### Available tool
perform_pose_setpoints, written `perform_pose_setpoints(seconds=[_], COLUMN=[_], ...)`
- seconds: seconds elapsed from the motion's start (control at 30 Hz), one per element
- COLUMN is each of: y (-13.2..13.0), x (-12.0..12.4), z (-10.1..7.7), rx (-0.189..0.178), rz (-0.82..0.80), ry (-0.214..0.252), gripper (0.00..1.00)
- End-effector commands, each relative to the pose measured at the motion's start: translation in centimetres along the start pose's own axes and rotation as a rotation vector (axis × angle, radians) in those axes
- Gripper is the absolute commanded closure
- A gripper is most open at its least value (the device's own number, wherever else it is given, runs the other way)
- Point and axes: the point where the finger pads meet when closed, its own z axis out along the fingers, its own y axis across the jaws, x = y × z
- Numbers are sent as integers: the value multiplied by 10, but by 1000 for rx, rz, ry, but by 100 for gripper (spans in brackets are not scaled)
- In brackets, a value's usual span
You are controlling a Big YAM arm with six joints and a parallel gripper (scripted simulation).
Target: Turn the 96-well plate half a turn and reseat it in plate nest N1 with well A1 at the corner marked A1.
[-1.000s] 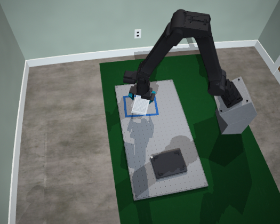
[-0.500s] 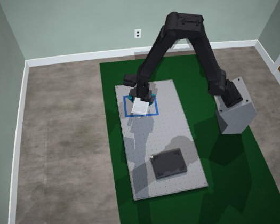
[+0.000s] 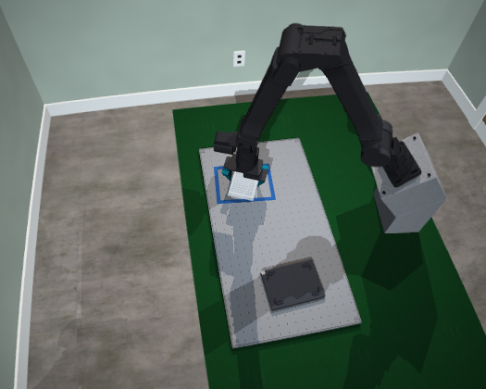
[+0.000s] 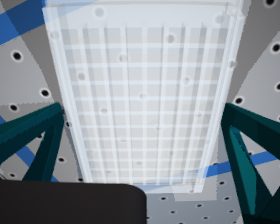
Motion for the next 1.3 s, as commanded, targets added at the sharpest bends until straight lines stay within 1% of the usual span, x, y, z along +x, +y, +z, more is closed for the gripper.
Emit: perform_pose_setpoints(seconds=[0.0, 0.23, 0.27, 1.27], y=[10, 10, 10, 10], x=[0, 0, 0, 0], z=[-3, -3, -3, -3], rx=[-23, -23, -23, -23], rz=[-2, -2, -2, -2], ry=[-4, -4, -4, -4], gripper=[0, 0, 100, 100])
